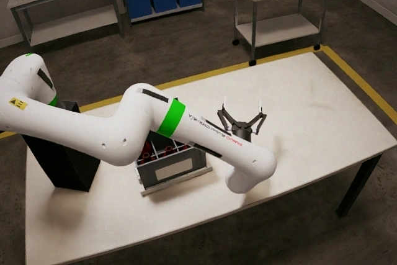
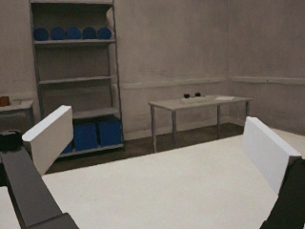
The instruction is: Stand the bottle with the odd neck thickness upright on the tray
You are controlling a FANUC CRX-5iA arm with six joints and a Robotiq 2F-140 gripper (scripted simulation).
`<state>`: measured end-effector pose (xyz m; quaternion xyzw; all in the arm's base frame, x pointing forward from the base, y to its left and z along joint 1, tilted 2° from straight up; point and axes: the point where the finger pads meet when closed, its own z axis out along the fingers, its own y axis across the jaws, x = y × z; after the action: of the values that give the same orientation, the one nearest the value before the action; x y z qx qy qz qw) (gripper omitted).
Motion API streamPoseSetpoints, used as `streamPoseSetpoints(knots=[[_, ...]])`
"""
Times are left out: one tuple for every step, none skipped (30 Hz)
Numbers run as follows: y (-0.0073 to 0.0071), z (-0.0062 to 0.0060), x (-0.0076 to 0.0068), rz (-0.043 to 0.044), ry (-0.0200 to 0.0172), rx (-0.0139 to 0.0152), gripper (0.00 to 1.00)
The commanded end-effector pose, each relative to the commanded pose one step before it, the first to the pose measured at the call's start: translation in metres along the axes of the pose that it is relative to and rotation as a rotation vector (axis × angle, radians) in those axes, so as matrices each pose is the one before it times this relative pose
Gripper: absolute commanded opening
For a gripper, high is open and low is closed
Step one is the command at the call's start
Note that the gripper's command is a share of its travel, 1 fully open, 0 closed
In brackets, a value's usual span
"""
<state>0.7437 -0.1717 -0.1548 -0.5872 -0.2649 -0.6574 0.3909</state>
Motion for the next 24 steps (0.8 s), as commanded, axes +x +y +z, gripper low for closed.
streamPoseSetpoints(knots=[[0.00060,0.00014,0.00154,-0.00235,0.00016,0.00033,1.00],[0.00000,0.00000,0.00000,0.00000,0.00000,0.00000,1.00],[0.00000,0.00000,0.00000,0.00000,0.00000,0.00000,1.00],[0.00000,0.00000,0.00000,0.00000,0.00000,0.00000,1.00],[0.00000,0.00000,0.00000,0.00000,0.00000,0.00000,1.00],[0.00000,0.00000,0.00000,0.00000,0.00000,0.00000,1.00],[0.00000,0.00000,0.00000,0.00000,0.00000,0.00000,1.00],[0.00000,0.00000,0.00000,0.00000,0.00000,0.00000,1.00],[0.00000,0.00000,0.00000,0.00000,0.00000,0.00000,1.00],[0.00000,0.00000,0.00000,0.00000,0.00000,0.00000,1.00],[0.00000,0.00000,0.00000,0.00000,0.00000,0.00000,1.00],[0.00000,0.00000,0.00000,0.00000,0.00000,0.00000,1.00],[0.00000,0.00000,0.00000,0.00000,0.00000,0.00000,1.00],[0.00000,0.00000,0.00000,0.00000,0.00000,0.00000,1.00],[0.00000,0.00000,0.00000,0.00000,0.00000,0.00000,1.00],[0.00000,0.00000,0.00000,0.00000,0.00000,0.00000,1.00],[0.00000,0.00000,0.00000,0.00000,0.00000,0.00000,1.00],[-0.00001,0.00001,0.00000,-0.00007,-0.00003,0.00003,1.00],[-0.00004,0.00007,0.00002,-0.00049,-0.00020,0.00019,1.00],[-0.00010,0.00018,0.00005,-0.00131,-0.00054,0.00050,1.00],[-0.00018,0.00035,0.00009,-0.00249,-0.00103,0.00096,1.00],[-0.00030,0.00056,0.00014,-0.00401,-0.00165,0.00154,1.00],[-0.00043,0.00081,0.00021,-0.00585,-0.00240,0.00226,1.00],[-0.00058,0.00110,0.00030,-0.00798,-0.00324,0.00310,1.00]])
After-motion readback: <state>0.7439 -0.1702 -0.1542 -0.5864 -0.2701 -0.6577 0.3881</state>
